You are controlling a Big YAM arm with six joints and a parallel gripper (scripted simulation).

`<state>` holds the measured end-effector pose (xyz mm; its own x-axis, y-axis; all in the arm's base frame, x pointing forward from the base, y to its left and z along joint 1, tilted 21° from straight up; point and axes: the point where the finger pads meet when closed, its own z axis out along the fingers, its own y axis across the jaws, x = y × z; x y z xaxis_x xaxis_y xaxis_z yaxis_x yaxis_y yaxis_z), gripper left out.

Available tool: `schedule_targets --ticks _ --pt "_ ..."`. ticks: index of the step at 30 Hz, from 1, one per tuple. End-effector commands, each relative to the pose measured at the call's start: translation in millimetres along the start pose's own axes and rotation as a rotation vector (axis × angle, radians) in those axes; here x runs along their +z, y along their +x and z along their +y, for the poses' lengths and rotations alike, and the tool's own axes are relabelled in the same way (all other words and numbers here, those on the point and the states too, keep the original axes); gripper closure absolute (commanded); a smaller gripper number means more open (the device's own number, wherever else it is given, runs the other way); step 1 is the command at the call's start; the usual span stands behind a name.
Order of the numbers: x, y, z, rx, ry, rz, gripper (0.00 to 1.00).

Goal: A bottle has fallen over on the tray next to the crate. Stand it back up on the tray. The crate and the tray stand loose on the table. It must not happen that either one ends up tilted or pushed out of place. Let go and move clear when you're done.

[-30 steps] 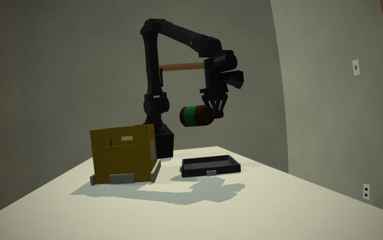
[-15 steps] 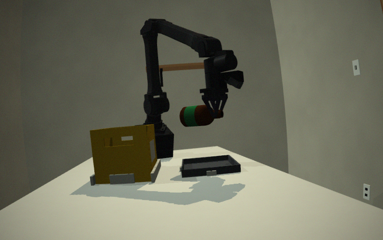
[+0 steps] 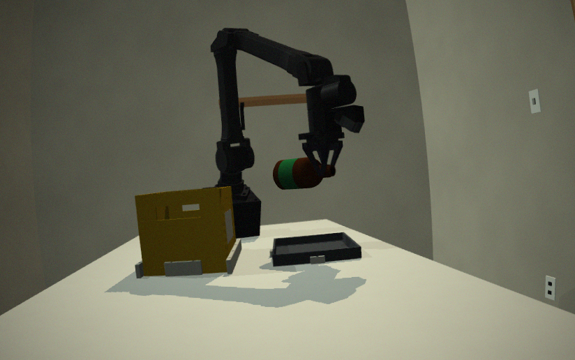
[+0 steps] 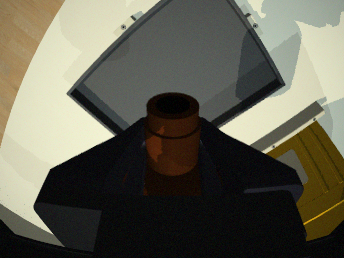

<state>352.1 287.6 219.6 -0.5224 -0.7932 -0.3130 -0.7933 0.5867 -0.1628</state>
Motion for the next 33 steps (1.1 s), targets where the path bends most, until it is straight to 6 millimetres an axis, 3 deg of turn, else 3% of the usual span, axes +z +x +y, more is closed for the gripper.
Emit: schedule_targets --ticks 1,33 --pt "-38.2 -25.5 -1.9 0.078 0.016 -0.078 1.00" --pt "-38.2 -25.5 -1.8 0.120 0.014 -0.078 1.00"
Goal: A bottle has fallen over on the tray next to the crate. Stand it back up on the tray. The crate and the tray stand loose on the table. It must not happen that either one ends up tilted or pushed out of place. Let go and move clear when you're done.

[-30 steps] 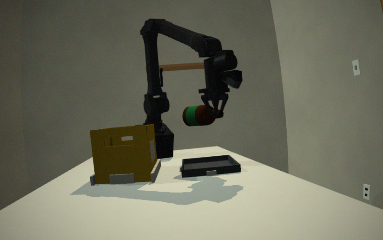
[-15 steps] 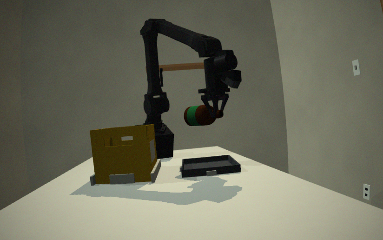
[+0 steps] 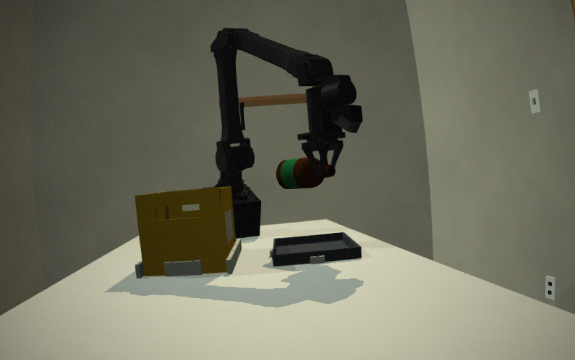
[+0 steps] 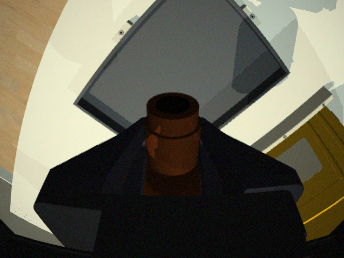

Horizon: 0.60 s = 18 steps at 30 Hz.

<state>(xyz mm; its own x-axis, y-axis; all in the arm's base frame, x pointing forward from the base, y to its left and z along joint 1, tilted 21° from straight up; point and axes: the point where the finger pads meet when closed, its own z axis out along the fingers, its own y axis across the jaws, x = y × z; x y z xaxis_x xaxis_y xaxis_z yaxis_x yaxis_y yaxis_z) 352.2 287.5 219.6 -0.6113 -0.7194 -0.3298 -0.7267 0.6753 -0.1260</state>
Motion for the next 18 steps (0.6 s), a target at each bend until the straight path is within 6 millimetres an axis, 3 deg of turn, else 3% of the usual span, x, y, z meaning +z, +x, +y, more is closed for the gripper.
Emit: schedule_targets --ticks 1,18 --pt "-38.2 -25.5 1.3 0.004 0.009 -0.079 1.00" --pt "-38.2 -25.5 1.3 0.013 0.008 -0.079 1.00"
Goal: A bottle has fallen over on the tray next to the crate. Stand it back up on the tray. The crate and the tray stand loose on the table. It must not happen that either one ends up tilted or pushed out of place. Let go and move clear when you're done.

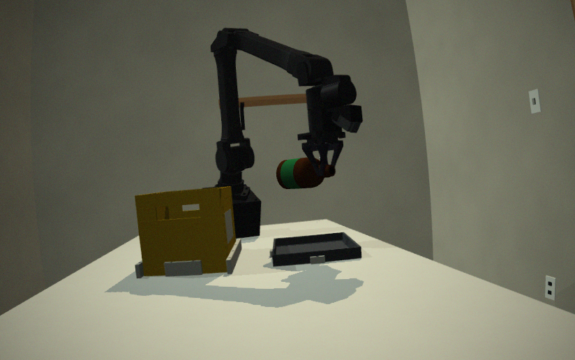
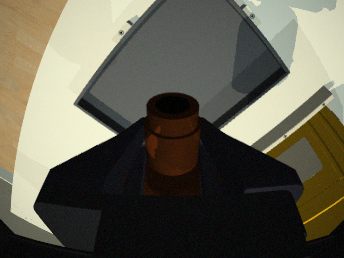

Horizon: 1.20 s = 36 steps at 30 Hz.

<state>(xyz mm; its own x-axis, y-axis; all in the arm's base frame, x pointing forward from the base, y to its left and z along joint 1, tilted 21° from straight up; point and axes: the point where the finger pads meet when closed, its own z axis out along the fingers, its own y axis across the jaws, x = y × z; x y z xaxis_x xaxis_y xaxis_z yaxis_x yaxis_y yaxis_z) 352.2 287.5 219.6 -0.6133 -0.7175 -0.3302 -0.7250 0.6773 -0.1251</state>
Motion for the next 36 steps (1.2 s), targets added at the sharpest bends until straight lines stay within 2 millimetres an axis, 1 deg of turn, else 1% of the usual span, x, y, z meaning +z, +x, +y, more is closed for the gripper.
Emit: schedule_targets --ticks 1,6,20,36 --pt "-38.2 -25.5 1.4 0.016 0.008 -0.079 1.00" --pt "-38.2 -25.5 1.4 0.043 0.007 -0.079 1.00" --pt "-38.2 -25.5 1.3 0.240 -0.001 -0.080 1.00" --pt "-38.2 -25.5 1.4 0.262 -0.002 -0.080 1.00"
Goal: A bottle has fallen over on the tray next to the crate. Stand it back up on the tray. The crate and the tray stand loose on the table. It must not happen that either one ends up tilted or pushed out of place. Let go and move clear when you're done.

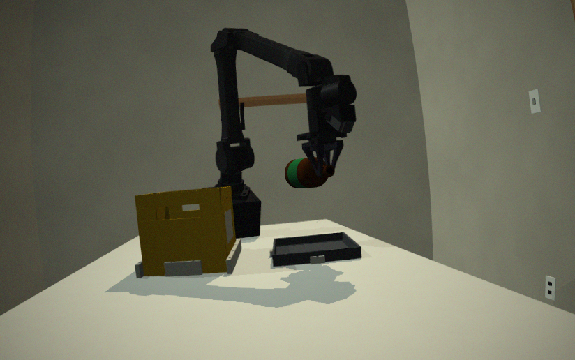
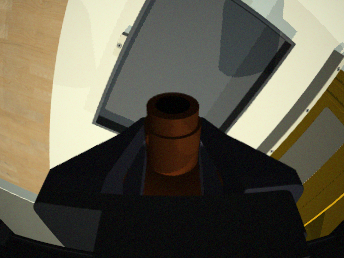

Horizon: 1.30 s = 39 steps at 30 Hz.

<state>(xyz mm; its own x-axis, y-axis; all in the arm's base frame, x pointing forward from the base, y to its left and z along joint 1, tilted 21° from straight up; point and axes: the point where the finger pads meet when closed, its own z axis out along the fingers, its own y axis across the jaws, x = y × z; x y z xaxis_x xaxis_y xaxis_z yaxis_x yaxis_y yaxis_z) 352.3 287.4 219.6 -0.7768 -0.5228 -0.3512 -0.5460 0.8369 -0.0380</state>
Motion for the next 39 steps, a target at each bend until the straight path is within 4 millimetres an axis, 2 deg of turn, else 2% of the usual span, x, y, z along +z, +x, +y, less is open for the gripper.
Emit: schedule_targets --ticks 1,29,39 --pt "-38.2 -24.3 7.9 0.007 -0.013 -0.078 1.00" --pt "-38.2 -24.3 7.9 0.007 -0.013 -0.078 1.00" --pt "-38.2 -24.3 7.9 0.062 -0.015 -0.078 1.00"
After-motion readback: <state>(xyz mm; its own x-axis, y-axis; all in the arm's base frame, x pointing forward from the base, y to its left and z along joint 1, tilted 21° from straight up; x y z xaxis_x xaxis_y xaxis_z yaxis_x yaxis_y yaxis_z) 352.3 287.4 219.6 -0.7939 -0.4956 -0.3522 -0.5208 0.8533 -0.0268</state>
